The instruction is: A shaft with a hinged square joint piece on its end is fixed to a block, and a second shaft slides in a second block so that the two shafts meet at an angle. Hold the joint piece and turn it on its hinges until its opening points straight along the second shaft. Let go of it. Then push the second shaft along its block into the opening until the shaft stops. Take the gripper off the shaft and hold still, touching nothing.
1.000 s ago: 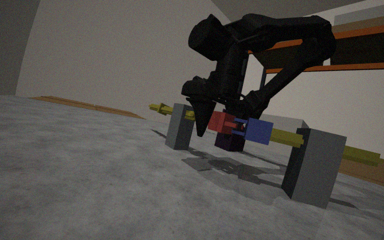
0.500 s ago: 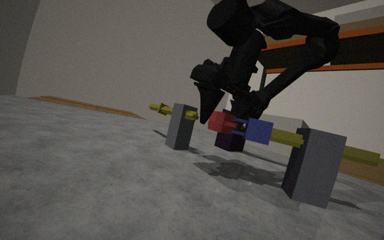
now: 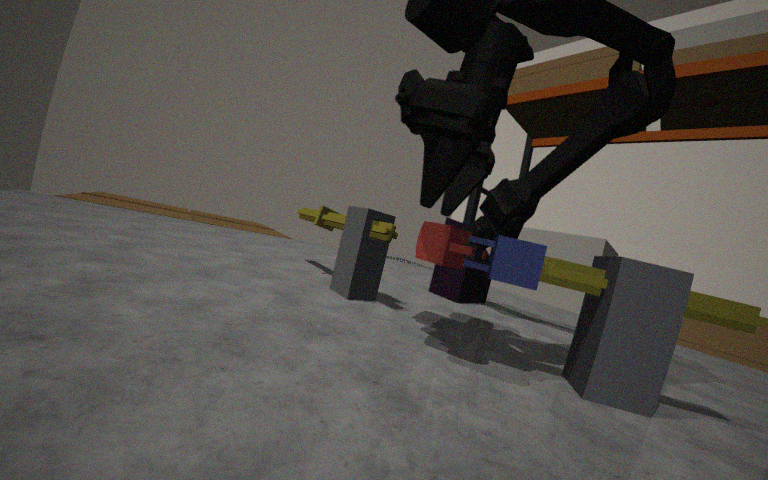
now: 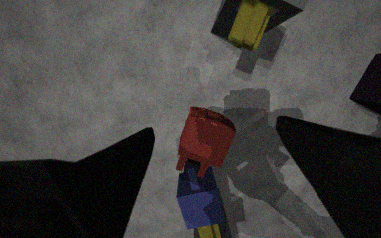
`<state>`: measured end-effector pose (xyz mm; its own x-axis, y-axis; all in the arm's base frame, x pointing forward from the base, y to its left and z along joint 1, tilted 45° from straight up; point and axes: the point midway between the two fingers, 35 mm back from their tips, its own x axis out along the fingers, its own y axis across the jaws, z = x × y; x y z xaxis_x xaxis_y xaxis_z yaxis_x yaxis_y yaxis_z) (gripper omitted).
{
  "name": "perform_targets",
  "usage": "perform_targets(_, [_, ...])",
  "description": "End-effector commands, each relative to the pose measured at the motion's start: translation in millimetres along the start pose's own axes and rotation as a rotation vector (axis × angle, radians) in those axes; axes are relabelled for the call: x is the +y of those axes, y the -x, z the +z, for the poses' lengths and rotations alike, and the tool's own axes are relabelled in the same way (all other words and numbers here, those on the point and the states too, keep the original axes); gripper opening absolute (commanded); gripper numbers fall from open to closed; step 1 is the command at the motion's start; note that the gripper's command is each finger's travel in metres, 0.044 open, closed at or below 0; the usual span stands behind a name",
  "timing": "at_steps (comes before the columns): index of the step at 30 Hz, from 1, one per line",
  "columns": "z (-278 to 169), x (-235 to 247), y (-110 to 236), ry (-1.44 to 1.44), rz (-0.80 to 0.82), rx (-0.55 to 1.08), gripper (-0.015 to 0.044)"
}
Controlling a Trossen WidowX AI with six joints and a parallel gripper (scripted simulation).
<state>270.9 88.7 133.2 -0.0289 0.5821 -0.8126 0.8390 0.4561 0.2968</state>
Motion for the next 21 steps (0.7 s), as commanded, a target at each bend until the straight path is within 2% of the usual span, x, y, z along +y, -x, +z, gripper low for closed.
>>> perform_targets(1, [3,0,14,0.133,0.02,0.013,0.044])
perform_targets(21, [12,-11,82,0.797,0.133,0.029,0.044])
